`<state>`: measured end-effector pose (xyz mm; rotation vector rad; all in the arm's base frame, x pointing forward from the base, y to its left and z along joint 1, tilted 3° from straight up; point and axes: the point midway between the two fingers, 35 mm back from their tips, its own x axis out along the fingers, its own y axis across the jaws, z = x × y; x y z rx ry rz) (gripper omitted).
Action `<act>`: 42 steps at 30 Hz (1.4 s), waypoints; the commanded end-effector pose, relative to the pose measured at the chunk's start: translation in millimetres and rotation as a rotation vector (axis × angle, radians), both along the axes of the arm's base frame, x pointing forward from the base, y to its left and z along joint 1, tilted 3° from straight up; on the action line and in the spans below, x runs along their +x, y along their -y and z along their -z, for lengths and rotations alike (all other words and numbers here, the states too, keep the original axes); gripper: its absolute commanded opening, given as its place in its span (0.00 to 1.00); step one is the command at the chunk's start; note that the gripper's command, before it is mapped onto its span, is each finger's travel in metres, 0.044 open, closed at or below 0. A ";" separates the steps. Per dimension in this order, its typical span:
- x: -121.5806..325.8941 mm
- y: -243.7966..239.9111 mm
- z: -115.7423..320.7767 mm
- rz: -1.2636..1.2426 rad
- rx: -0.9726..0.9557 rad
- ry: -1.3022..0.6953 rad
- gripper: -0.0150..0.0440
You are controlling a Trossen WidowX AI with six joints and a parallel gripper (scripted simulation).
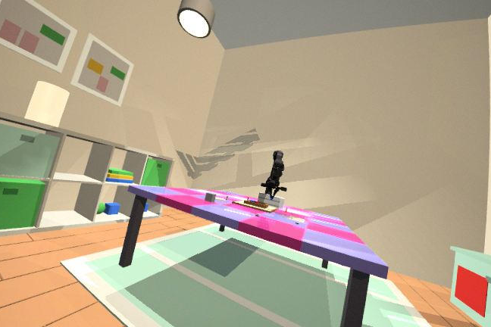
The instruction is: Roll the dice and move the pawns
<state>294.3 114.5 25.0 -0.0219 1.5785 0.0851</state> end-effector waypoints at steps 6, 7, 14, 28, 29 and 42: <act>-6.6 7.9 -60.2 -0.002 0.004 0.005 0.25; -6.6 7.9 -60.2 -0.002 0.004 0.005 0.25; -17.4 20.2 -53.1 -0.002 0.002 0.004 0.25; -55.8 54.5 -28.6 -0.002 -0.001 0.001 0.25; -58.8 56.7 -26.7 -0.002 -0.002 0.000 0.25; -100.3 82.0 -0.3 -0.002 -0.004 -0.004 0.25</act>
